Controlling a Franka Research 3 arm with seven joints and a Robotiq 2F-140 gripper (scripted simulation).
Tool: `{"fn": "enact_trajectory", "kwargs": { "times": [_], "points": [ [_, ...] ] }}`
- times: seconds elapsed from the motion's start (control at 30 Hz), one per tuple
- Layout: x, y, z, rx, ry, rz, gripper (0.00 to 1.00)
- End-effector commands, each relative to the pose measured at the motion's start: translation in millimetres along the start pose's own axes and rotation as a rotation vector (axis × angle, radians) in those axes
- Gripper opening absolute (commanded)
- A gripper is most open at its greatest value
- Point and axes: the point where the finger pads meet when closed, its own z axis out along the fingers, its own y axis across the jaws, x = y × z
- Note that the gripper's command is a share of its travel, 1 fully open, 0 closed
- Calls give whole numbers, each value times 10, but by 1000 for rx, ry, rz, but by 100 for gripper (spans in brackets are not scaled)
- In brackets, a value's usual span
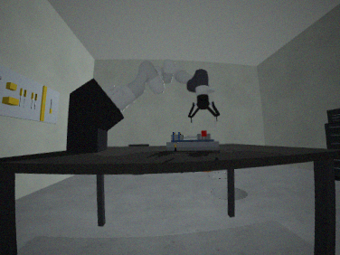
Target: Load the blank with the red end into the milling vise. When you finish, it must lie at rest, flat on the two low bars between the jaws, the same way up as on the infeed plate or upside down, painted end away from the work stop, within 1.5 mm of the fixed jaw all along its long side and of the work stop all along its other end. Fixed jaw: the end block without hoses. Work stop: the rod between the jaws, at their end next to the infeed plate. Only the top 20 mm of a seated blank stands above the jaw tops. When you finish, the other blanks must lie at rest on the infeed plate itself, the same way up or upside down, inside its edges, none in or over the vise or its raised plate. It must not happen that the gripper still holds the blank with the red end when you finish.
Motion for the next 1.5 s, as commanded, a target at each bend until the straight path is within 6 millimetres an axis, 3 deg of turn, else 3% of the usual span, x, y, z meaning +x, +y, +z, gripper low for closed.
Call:
{"fn": "enact_trajectory", "kwargs": {
  "times": [0.0, 1.47],
  "points": [
    [-6, 7, -15, -1, -2, 2, 100],
    [-15, 18, -63, -2, -3, 4, 100]
  ]
}}
